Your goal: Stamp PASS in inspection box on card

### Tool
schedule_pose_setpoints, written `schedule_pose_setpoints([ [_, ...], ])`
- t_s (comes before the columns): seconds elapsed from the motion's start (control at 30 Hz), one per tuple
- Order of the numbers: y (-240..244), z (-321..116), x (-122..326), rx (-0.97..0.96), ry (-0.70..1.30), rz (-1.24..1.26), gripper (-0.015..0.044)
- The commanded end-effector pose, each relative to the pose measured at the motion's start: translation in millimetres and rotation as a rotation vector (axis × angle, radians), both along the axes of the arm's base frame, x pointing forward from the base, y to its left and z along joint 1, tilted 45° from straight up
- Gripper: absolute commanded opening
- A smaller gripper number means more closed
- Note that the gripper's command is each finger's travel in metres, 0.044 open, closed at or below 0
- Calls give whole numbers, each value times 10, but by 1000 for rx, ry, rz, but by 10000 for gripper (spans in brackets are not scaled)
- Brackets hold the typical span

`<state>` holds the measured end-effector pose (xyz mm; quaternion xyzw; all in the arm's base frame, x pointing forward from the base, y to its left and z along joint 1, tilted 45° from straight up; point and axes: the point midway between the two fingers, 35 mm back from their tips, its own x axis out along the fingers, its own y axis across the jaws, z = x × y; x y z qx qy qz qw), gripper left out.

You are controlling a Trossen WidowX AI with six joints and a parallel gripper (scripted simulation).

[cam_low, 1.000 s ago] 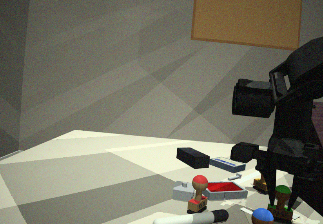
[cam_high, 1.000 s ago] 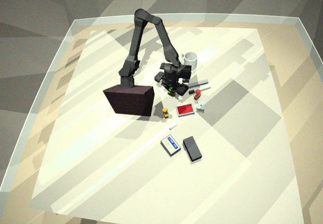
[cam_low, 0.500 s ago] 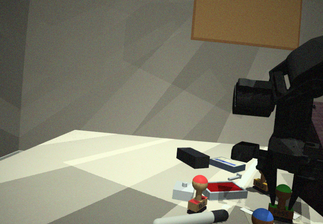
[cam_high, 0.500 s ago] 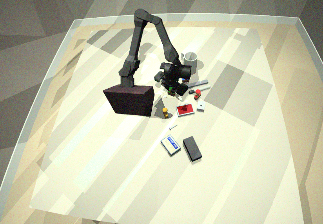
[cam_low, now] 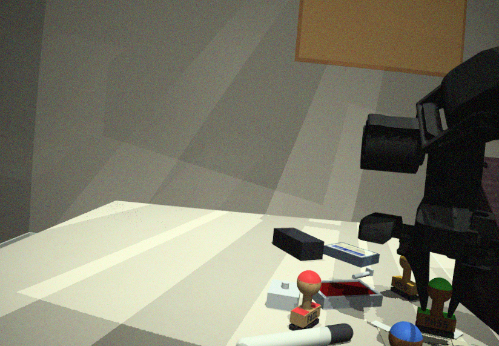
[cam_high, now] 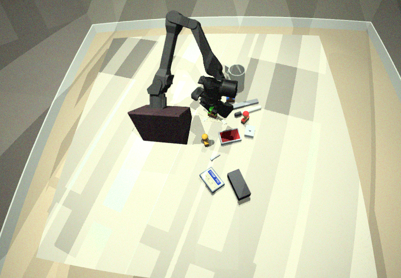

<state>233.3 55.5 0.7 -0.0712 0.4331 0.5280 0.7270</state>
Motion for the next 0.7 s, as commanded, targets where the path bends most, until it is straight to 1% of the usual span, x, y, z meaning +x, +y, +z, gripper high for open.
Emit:
schedule_pose_setpoints([
  [0.0,-48,40,27,-3,-10,-1,0],
  [0.67,-277,256,13,-7,-10,-1,0],
])
